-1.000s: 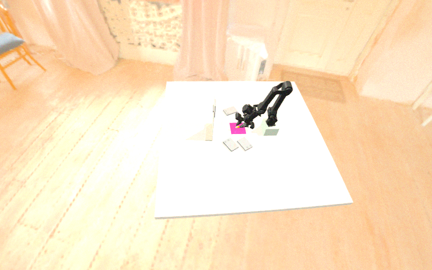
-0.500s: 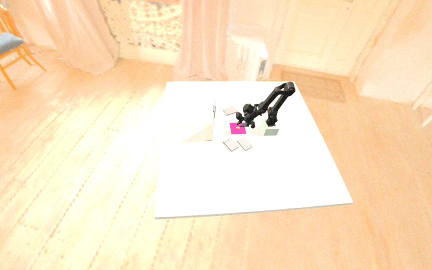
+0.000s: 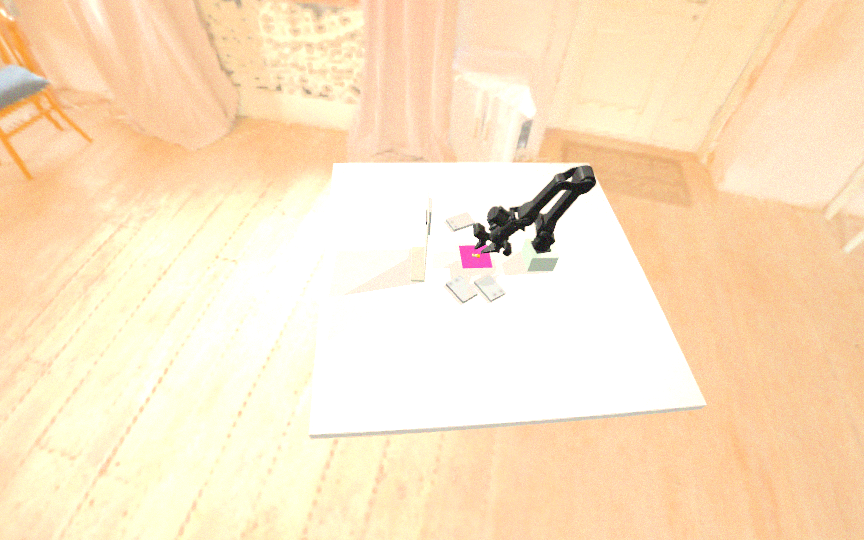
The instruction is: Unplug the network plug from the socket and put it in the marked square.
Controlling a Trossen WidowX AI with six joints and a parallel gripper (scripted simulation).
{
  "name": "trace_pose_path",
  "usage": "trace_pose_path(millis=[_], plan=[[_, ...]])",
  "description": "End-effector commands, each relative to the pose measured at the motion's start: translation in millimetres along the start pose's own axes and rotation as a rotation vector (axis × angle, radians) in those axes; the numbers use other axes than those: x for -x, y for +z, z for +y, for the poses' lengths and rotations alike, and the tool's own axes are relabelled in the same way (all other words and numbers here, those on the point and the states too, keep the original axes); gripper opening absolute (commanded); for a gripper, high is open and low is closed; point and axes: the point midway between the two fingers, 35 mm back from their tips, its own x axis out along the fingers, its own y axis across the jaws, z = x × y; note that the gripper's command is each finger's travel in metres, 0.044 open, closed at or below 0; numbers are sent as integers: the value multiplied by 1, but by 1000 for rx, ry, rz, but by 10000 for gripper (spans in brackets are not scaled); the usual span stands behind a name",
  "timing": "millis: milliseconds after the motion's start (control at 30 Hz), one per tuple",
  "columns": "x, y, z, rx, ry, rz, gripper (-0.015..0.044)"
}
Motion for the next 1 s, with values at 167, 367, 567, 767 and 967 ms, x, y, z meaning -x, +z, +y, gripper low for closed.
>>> trace_pose_path(millis=[167, 367, 567, 767, 967], plan=[[4, 0, 2, 2, 0, 0, 156], [8, 0, 7, 2, 0, 0, 156], [12, 0, 12, 2, 0, 0, 156], [16, 0, 16, 2, 0, 0, 156], [21, 0, 20, 2, 0, 0, 156]])
